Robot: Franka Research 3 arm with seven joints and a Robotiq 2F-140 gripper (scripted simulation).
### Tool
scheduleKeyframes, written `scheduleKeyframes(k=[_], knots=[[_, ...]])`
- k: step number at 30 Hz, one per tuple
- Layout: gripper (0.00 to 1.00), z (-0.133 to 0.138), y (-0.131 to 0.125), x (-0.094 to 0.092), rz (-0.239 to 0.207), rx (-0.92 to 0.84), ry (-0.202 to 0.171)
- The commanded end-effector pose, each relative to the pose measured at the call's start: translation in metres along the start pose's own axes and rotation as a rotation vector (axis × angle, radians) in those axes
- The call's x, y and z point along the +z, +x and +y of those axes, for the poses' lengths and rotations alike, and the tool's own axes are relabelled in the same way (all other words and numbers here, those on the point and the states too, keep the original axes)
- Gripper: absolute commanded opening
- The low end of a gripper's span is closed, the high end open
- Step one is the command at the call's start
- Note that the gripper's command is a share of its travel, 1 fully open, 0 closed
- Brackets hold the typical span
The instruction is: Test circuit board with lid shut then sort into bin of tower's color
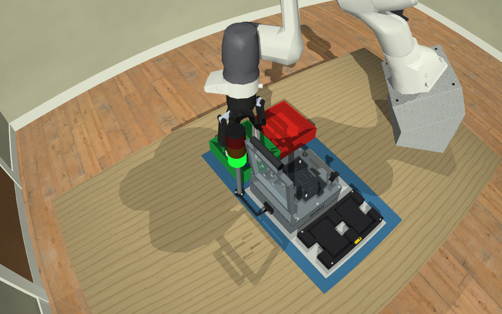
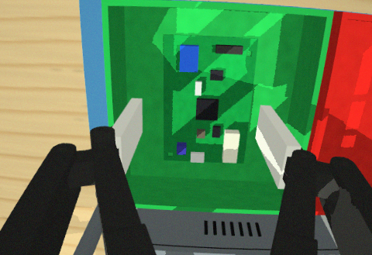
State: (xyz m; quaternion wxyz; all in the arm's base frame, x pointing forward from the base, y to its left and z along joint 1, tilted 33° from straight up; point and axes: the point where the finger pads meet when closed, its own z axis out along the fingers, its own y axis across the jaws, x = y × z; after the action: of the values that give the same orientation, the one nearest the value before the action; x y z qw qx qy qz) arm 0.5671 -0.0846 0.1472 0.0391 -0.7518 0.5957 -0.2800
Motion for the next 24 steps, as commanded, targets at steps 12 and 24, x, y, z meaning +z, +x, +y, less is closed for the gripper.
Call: scheduleKeyframes(k=[12,24], knots=[[0.58,0.003,0.002,-0.077,0.012,-0.012,-0.016],[0.58,0.003,0.002,-0.116,0.012,-0.012,-0.016]])
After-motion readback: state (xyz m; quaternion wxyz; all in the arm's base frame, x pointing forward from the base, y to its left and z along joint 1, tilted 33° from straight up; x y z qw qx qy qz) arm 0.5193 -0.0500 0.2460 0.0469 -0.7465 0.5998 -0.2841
